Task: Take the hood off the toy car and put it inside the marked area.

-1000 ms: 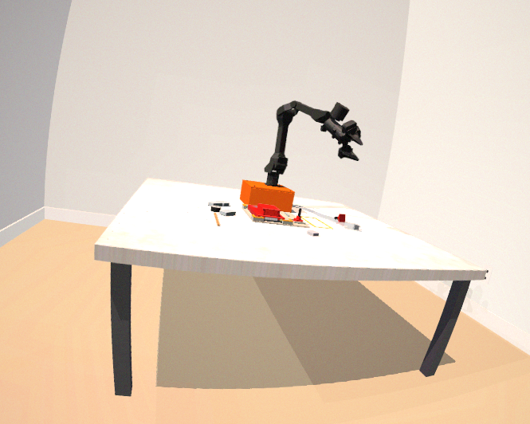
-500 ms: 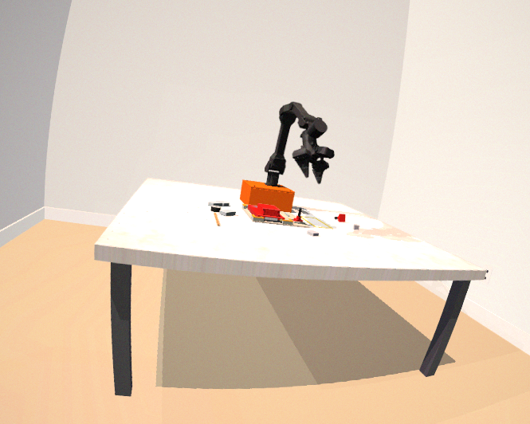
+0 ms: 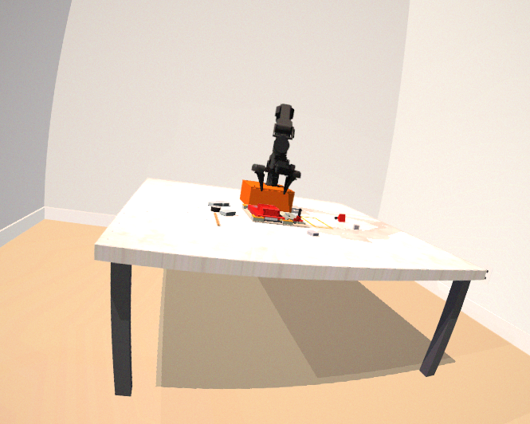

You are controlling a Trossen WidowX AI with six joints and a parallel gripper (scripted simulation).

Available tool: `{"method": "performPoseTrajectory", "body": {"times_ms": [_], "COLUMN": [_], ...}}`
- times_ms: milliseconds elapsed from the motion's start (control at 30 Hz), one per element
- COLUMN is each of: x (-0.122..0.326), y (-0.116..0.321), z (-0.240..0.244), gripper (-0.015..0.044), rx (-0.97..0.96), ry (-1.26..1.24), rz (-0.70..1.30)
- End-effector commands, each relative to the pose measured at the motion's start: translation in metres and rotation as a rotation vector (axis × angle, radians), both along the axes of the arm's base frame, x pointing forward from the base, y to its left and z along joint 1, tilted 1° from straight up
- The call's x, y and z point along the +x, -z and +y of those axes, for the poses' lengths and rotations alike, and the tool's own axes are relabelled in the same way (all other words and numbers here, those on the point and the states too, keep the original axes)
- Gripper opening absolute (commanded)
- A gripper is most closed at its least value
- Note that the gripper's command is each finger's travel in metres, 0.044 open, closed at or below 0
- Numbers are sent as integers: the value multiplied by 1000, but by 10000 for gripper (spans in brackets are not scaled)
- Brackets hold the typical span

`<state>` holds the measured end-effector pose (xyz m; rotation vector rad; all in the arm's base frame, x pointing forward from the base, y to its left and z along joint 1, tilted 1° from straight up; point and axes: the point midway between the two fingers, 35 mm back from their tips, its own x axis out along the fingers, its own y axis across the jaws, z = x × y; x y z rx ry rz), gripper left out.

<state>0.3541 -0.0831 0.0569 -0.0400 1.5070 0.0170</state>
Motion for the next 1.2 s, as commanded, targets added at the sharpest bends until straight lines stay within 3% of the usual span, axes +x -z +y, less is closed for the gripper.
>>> {"method": "performPoseTrajectory", "body": {"times_ms": [0, 1167], "x": [-1, 1], "y": [2, 27], "z": [-5, -6], "gripper": [440, 440], "rx": [0, 0], "ry": [29, 29], "rz": [21, 21]}}
